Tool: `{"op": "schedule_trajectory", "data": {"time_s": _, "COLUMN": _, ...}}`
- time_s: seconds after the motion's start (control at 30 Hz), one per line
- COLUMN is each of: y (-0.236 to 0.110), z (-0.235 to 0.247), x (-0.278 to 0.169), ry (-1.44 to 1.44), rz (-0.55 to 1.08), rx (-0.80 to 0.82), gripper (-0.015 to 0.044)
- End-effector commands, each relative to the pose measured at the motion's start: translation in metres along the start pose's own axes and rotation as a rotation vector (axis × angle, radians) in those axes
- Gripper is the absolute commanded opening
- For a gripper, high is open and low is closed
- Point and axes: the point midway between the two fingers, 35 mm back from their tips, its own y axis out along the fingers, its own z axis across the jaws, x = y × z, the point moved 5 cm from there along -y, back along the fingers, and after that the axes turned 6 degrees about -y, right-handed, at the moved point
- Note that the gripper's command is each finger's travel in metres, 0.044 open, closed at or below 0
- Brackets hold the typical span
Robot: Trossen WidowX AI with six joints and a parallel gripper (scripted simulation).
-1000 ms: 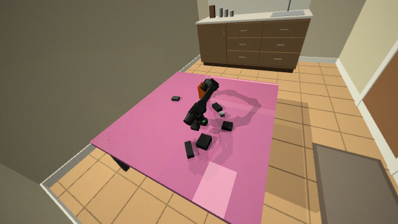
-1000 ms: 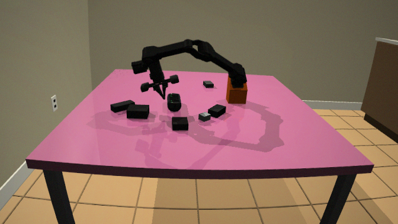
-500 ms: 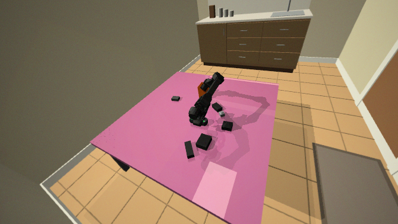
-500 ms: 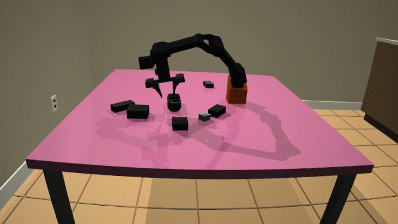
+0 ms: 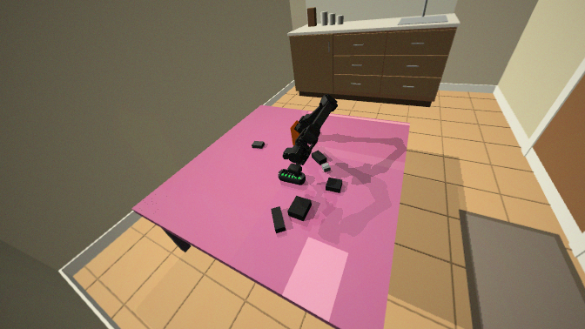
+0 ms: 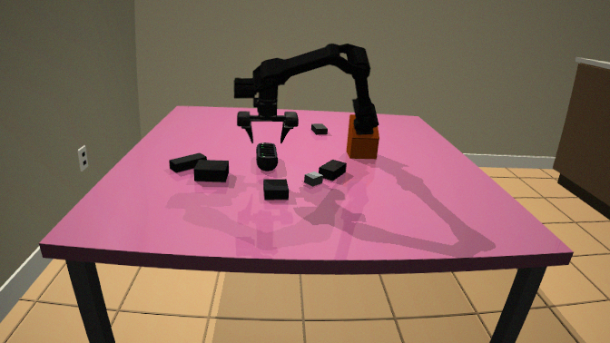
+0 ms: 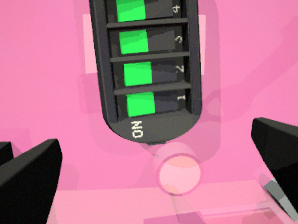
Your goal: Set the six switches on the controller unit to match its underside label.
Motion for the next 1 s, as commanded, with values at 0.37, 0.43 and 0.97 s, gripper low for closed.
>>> {"op": "schedule_trajectory", "data": {"time_s": 0.37, "y": 0.018, "z": -0.002, "x": -0.003, "ry": 0.004, "rz": -0.01, "rx": 0.013, "gripper": 0.044}}
{"op": "schedule_trajectory", "data": {"time_s": 0.43, "y": 0.021, "z": -0.002, "x": -0.003, "ry": 0.004, "rz": -0.01, "rx": 0.012, "gripper": 0.044}}
{"op": "schedule_trajectory", "data": {"time_s": 0.97, "y": 0.047, "z": -0.002, "x": -0.008, "ry": 0.004, "rz": -0.01, "rx": 0.011, "gripper": 0.044}}
